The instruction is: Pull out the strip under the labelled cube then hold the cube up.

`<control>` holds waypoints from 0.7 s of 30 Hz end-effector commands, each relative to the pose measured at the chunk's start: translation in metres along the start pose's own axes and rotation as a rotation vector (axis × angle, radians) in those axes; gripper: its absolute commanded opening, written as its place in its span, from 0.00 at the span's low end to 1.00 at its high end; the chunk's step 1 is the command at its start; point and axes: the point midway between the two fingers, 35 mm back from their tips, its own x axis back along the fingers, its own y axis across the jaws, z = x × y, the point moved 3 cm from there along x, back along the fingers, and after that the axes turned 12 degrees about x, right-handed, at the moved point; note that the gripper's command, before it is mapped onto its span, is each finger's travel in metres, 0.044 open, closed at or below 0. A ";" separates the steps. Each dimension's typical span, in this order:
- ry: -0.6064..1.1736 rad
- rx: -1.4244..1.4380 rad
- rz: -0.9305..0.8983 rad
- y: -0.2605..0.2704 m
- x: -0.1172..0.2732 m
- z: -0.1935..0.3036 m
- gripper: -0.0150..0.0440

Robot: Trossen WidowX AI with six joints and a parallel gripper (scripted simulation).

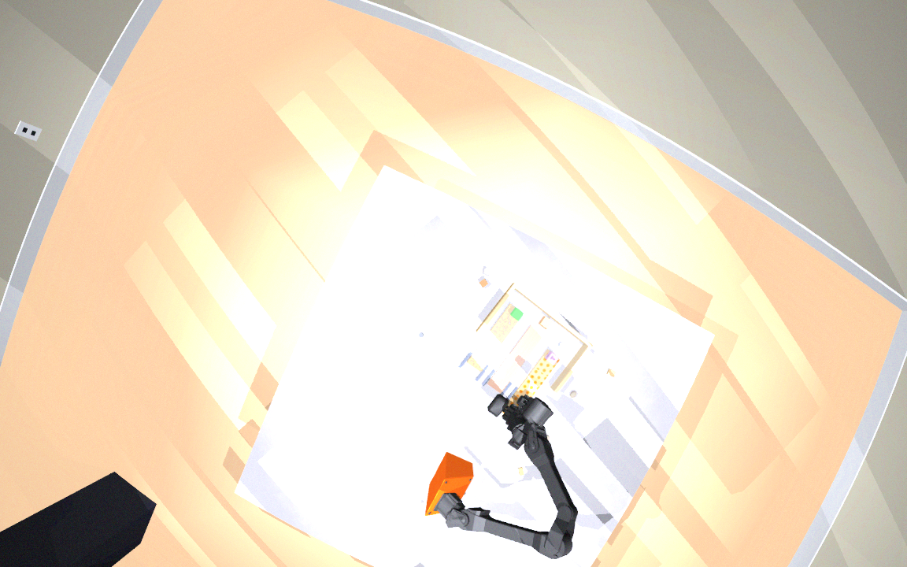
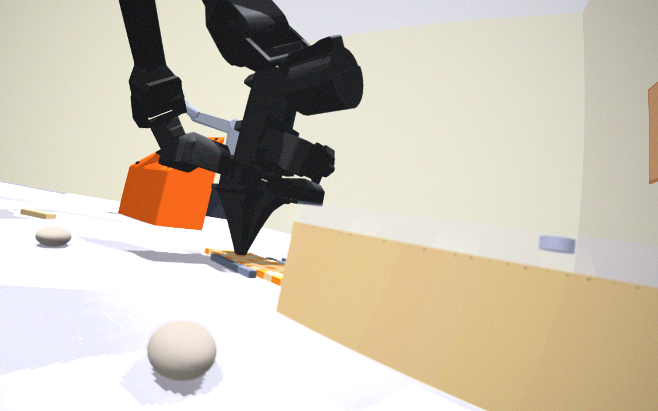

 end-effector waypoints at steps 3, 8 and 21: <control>0.020 0.014 -0.007 0.004 -0.004 0.017 0.25; 0.020 0.015 -0.007 0.006 -0.004 0.024 0.25; 0.021 0.016 -0.007 0.011 -0.004 0.042 0.25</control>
